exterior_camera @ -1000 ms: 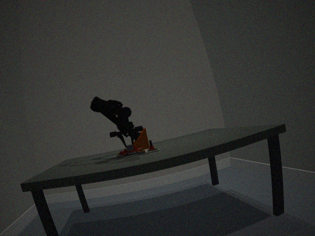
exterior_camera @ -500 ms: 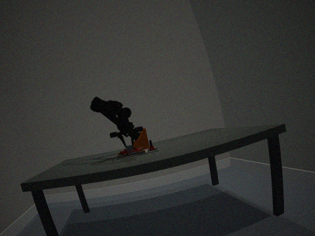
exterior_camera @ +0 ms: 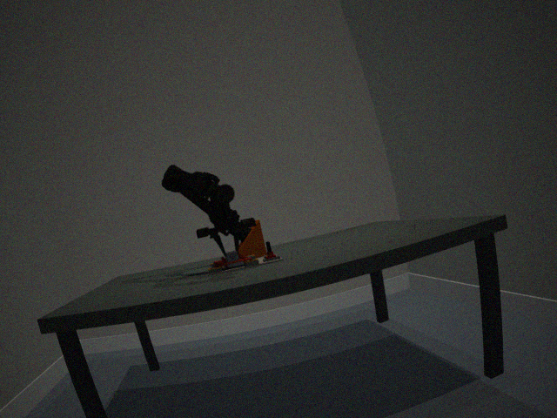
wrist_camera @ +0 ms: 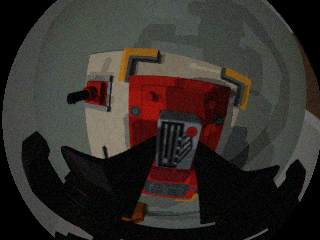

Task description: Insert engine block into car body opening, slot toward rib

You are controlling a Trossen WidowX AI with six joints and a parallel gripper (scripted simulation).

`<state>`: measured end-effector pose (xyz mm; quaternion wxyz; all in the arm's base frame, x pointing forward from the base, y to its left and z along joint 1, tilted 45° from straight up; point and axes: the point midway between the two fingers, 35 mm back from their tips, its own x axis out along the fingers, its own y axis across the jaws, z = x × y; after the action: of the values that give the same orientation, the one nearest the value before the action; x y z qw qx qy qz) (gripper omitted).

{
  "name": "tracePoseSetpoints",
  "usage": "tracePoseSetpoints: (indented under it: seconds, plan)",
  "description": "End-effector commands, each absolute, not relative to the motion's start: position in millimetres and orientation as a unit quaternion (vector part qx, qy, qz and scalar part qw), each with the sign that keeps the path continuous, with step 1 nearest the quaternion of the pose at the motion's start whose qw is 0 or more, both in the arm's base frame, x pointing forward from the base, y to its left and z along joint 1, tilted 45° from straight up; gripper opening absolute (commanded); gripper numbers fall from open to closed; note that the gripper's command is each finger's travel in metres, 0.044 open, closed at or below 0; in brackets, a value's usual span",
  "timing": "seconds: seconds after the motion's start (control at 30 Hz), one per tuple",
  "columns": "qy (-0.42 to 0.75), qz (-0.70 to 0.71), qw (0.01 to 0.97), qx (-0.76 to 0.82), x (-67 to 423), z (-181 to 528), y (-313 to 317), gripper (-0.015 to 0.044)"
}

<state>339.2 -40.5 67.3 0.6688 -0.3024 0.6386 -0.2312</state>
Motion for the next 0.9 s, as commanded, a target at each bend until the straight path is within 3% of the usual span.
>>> tracePoseSetpoints:
  seconds: [0.0, 0.6, 0.87]
  plan:
    - [0.639, -0.231, 0.668, -0.305, 339.0, 66.6, -41.4, 0.016]
    - [0.639, -0.231, 0.668, -0.305, 338.9, 64.6, -42.9, 0.016]
    - [0.639, -0.231, 0.669, -0.303, 339.2, 65.5, -42.0, 0.037]
